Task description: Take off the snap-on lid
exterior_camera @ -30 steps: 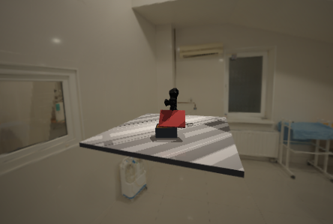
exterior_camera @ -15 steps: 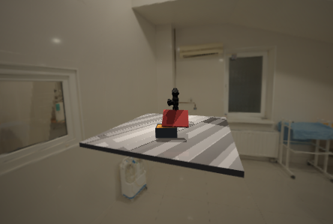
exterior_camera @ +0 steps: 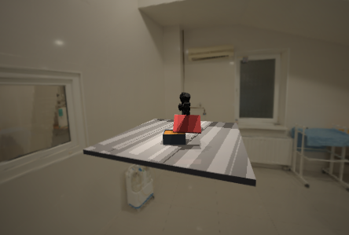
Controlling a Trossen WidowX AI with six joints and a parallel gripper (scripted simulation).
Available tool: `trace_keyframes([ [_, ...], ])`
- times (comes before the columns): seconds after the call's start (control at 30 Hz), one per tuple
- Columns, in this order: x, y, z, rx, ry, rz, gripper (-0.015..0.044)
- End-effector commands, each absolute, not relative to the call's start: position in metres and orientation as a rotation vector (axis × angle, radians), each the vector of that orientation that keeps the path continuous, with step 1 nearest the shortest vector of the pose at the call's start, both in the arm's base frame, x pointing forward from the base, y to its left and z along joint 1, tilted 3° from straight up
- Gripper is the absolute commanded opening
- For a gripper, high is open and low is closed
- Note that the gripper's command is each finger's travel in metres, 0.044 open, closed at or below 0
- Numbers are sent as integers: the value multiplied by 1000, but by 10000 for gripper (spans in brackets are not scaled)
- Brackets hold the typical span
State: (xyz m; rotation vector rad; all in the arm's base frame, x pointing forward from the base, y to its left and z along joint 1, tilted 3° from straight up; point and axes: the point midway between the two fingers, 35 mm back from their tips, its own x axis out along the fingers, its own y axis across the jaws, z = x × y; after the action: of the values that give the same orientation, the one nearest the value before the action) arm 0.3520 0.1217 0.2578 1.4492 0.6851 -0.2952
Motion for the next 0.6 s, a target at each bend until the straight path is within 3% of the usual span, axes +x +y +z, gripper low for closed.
trace_keyframes([
  [0.0,349,129,259,1453,679,-292,0],
  [0.57,336,160,260,1456,681,-292,0],
])
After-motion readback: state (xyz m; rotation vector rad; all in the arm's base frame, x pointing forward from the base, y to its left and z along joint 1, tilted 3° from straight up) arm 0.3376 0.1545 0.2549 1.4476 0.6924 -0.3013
